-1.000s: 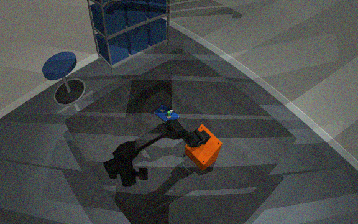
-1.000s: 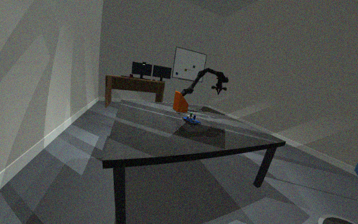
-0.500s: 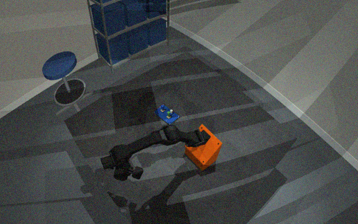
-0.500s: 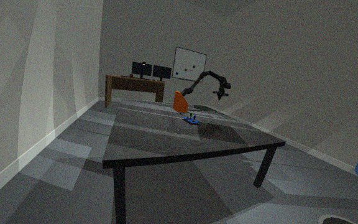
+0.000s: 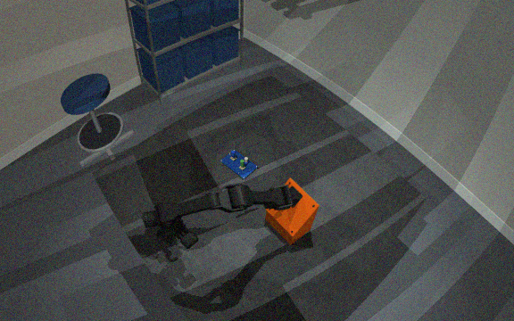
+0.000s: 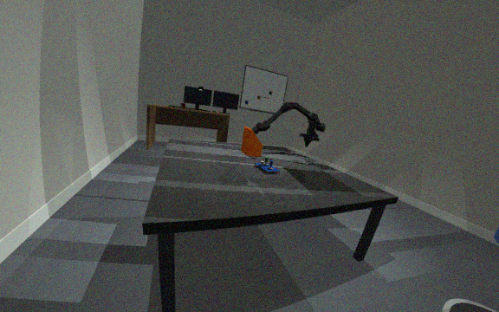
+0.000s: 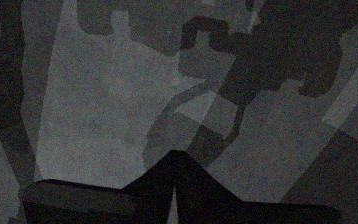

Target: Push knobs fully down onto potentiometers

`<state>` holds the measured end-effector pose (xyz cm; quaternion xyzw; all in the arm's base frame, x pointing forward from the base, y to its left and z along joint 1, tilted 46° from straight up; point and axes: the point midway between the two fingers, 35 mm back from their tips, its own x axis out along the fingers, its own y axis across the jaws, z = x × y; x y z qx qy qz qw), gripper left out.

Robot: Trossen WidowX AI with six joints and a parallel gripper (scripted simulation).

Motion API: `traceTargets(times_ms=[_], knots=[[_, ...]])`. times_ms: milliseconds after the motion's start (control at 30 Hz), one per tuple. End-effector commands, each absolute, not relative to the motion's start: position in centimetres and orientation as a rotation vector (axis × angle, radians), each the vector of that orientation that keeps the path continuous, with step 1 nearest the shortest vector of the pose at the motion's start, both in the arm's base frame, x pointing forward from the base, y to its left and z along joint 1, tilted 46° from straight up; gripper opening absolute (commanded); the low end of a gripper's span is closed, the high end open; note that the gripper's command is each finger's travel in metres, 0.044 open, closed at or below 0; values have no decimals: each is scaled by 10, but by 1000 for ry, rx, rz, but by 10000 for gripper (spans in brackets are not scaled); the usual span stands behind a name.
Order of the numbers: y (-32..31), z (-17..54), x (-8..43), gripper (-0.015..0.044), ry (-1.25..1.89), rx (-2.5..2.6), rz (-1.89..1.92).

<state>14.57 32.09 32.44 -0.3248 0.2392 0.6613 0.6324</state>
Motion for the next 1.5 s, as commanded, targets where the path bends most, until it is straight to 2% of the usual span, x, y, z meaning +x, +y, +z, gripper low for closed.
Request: traceTargets(times_ms=[0, 633, 1467], knots=[[318, 313, 163, 0, 629, -673, 1463], [284, 251, 246, 0, 920, -447, 1207], [197, 143, 327, 0, 1391, 115, 725]])
